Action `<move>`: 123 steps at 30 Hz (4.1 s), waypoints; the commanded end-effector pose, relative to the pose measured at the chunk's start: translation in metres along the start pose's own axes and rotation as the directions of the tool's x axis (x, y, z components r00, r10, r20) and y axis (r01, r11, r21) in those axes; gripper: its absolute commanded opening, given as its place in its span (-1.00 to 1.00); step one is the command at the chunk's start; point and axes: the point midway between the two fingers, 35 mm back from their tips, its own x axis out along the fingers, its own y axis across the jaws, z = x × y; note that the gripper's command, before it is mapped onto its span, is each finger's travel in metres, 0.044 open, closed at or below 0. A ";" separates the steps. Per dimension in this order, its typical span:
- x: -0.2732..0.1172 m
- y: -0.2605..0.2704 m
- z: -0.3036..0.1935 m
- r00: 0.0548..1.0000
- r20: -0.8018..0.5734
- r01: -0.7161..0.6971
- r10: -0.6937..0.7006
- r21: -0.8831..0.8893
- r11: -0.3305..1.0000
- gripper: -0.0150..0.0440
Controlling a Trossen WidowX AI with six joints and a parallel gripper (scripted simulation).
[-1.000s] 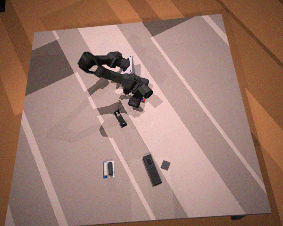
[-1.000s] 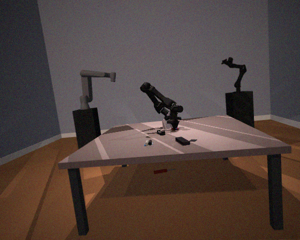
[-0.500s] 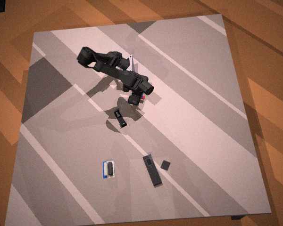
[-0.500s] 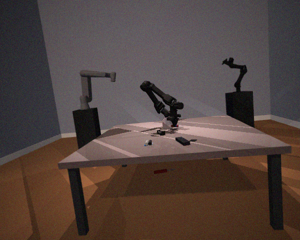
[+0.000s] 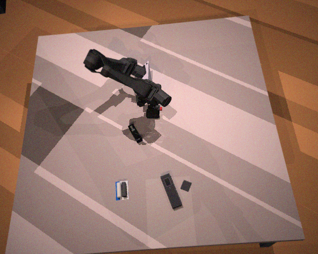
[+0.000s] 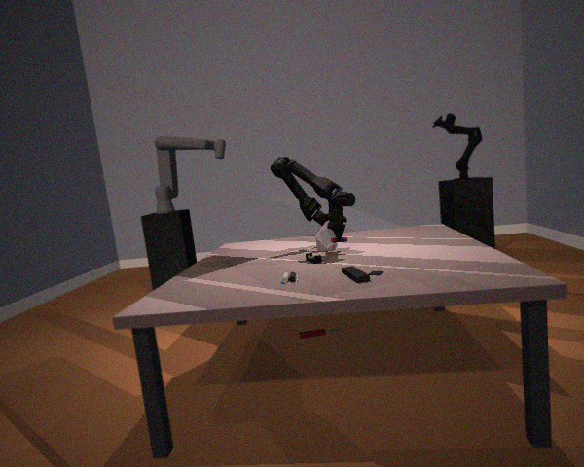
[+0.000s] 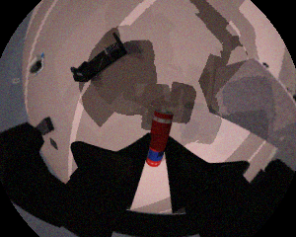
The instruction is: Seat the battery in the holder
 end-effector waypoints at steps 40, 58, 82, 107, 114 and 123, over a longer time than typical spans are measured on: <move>-0.022 0.103 0.072 1.000 -0.011 -0.011 0.000 -0.987 -0.162 -0.28; -0.024 0.122 0.101 1.000 -0.018 -0.021 -0.011 -0.833 -0.554 -0.28; 0.015 0.128 0.100 0.966 -0.174 -0.039 0.192 -0.831 -0.556 -0.28; 0.029 0.122 0.103 0.905 -0.286 -0.062 0.314 -0.820 -0.569 -0.28; 0.032 0.120 0.105 0.880 -0.311 -0.055 0.358 -0.817 -0.575 -0.28; 0.033 0.118 0.107 0.866 -0.329 -0.056 0.376 -0.811 -0.582 -0.28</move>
